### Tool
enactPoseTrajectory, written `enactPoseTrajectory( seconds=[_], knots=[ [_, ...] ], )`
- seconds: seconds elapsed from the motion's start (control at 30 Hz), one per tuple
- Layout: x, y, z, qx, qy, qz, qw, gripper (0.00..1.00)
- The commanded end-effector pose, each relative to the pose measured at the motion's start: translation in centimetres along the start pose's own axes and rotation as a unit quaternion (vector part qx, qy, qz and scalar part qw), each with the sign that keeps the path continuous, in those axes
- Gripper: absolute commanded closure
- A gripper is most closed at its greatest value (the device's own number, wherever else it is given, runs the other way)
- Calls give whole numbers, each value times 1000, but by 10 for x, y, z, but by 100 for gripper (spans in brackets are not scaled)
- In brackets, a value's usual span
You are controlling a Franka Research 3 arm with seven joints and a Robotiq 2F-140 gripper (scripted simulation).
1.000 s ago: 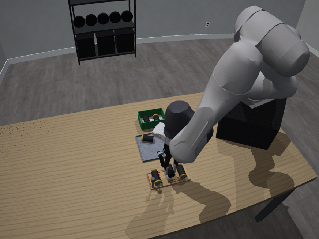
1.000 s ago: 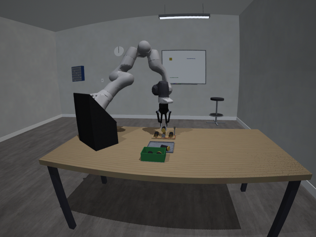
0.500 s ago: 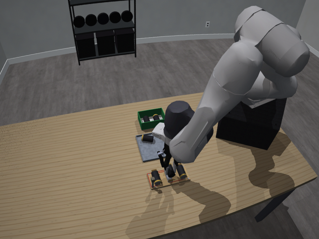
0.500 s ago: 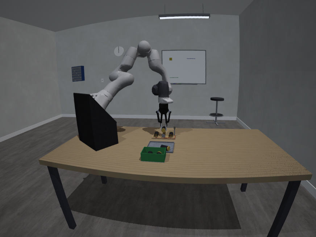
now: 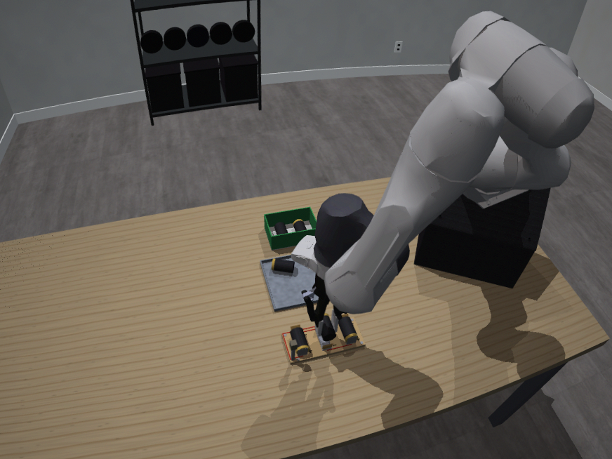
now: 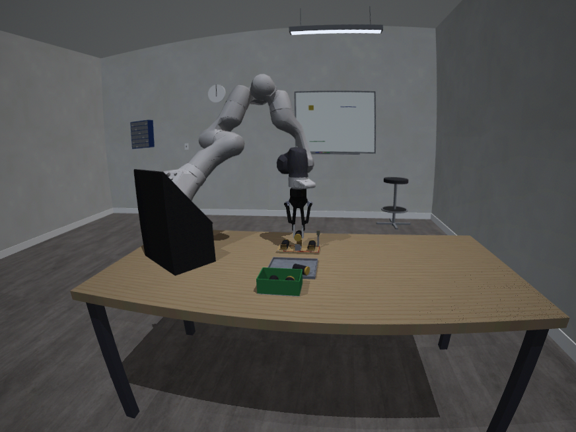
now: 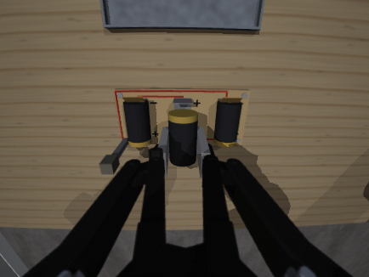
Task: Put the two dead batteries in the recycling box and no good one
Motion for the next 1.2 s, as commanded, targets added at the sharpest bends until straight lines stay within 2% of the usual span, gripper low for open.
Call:
enactPoseTrajectory(
  seconds=[0.0, 0.3, 0.53, 1.17],
  knots=[
    [-2, -2, 1, -1, 2, 1, 1000, 84],
    [-2, -2, 1, -1, 2, 1, 1000, 84],
    [-2, -2, -12, -1, 2, 1, 1000, 84],
    [-2, -2, -13, -1, 2, 1, 1000, 84]
  ],
)
Point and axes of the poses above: the point where the finger pads meet when closed, its own z axis back along the fingers, its own y axis across the jaws, x = y × z, the point moved 1 cm from there along z, back along the fingers, and after that the axes turned 13 degrees about z, right-handed, at the moved point
